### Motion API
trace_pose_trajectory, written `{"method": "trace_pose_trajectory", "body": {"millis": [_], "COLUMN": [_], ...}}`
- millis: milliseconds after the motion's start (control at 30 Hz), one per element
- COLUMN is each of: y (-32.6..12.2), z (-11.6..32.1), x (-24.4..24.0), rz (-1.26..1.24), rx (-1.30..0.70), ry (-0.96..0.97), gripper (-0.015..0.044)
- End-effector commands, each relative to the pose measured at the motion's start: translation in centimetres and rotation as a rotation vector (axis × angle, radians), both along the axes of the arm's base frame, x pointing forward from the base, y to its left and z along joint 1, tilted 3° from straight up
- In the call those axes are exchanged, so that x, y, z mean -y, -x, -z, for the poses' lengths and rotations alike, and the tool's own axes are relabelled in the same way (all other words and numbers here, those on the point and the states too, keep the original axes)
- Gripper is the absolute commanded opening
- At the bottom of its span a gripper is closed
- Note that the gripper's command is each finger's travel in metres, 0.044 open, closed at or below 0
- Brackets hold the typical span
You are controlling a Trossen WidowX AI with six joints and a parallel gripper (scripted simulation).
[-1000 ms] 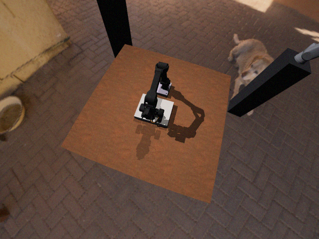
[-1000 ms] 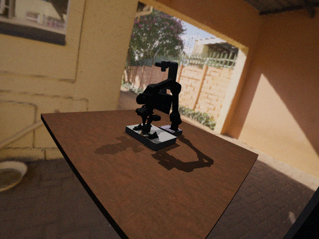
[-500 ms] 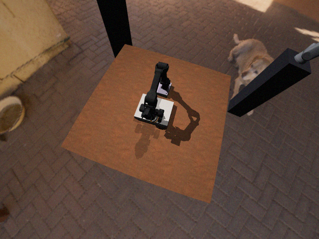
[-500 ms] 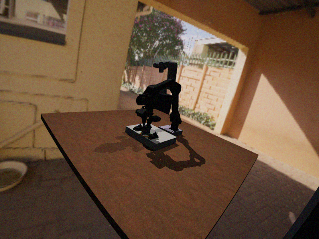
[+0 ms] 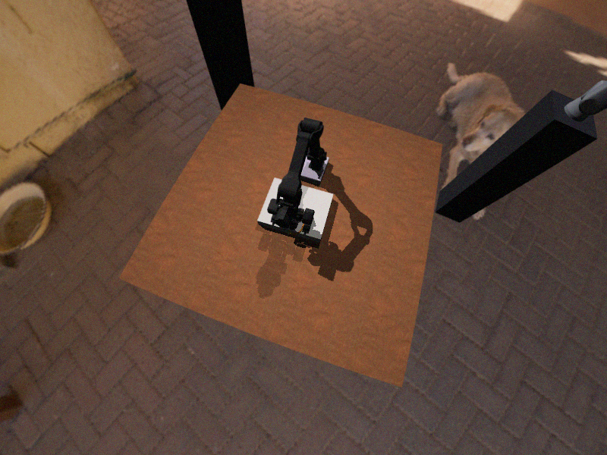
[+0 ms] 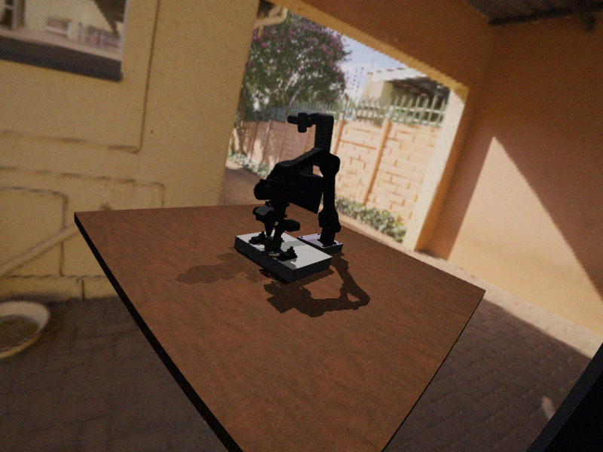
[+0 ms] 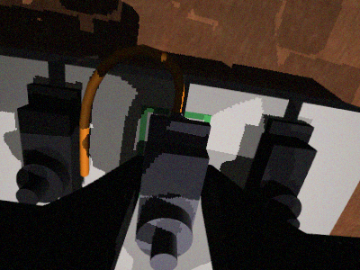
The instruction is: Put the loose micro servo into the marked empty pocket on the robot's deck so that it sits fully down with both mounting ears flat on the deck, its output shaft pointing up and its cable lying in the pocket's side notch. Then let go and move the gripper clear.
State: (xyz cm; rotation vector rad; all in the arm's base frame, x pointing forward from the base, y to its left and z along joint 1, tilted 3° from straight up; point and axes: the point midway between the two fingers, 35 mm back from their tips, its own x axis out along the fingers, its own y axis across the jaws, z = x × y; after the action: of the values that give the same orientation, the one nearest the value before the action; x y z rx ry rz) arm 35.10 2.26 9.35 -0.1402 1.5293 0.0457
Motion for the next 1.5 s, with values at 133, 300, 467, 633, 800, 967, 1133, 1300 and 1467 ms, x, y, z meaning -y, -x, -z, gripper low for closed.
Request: {"method": "trace_pose_trajectory", "body": {"millis": [133, 300, 467, 633, 800, 967, 1133, 1300, 1467], "y": [0.0, 0.0, 0.0, -0.1, -0.1, -0.1, -0.1, -0.1, 0.4], "z": [0.8, 1.3, 1.8, 2.2, 2.7, 3.1, 3.0, 2.7, -0.4], "x": [0.0, 0.1, 0.1, 0.1, 0.1, 0.2, 0.2, 0.1, 0.0], "rz": [-0.003, -0.003, -0.003, -0.003, -0.003, -0.003, -0.003, -0.003, -0.003], "rx": [-0.003, -0.003, -0.003, -0.003, -0.003, -0.003, -0.003, -0.003, -0.004], "ry": [0.000, 0.000, 0.000, 0.000, 0.000, 0.000, 0.000, 0.000, 0.000], "gripper": [0.0000, 0.0000, 0.0000, 0.0000, 0.0000, 0.0000, 0.0105, 0.0187, 0.0187]}}
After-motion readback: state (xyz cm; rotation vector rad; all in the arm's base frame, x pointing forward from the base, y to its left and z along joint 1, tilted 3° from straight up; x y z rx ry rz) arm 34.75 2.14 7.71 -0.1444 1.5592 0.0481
